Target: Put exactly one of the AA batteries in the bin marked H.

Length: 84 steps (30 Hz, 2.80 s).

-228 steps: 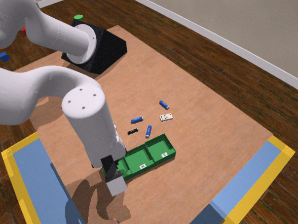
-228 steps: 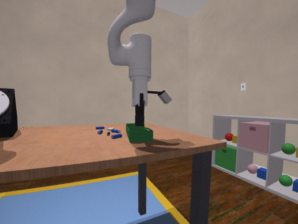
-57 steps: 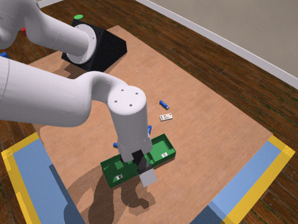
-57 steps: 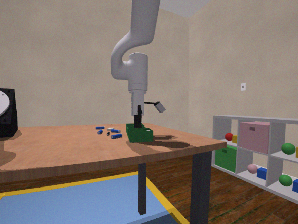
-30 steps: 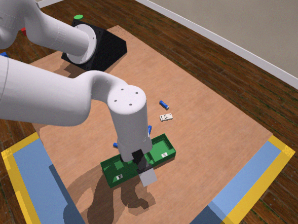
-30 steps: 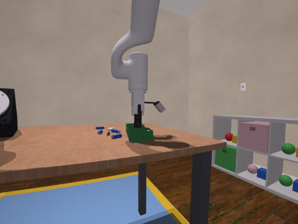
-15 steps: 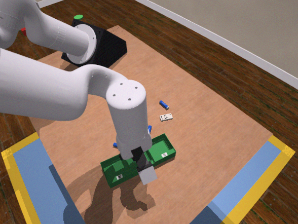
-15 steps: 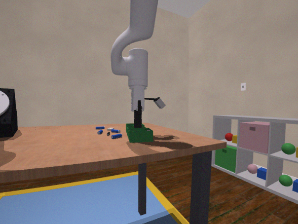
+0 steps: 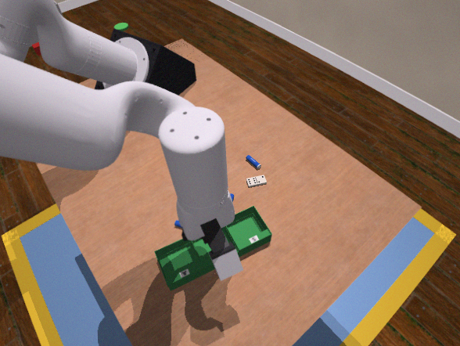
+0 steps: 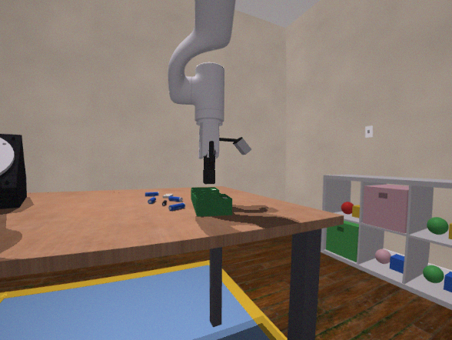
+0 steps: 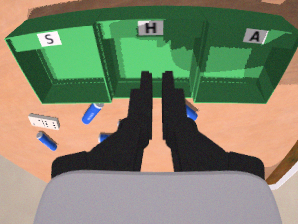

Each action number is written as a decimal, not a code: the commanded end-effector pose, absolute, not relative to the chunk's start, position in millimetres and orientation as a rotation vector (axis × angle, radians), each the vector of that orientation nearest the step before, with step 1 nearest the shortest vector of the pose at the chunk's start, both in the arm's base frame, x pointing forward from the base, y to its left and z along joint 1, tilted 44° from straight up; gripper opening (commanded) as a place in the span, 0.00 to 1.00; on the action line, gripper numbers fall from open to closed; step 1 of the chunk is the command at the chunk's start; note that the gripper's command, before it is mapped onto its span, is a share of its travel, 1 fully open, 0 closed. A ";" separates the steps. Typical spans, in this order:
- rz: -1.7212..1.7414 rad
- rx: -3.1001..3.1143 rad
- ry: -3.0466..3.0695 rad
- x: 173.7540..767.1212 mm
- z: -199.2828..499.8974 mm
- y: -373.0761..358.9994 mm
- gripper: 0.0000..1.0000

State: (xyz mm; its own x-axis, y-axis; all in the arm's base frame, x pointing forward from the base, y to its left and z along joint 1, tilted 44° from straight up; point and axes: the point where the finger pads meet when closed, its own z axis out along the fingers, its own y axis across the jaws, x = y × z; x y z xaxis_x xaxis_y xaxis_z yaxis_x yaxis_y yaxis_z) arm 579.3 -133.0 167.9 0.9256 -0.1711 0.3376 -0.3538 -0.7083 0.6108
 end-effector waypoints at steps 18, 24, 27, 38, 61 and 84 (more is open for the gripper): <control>0.334 2.366 -0.371 600.2 127.4 -79.7 0.07; 0.334 2.366 -0.371 604.6 118.3 -69.3 0.07; 0.334 2.366 -0.371 604.6 118.3 -69.3 0.07; 0.334 2.366 -0.371 607.5 103.0 -84.0 0.07; 0.334 2.366 -0.371 611.7 80.8 -105.2 0.07; 0.334 2.366 -0.371 611.7 80.8 -105.2 0.07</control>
State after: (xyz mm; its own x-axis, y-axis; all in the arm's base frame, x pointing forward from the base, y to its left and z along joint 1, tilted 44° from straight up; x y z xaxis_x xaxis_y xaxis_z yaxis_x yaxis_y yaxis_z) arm 611.1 -105.7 80.2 0.9259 -0.1715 0.3366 -0.3534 -0.7080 0.6114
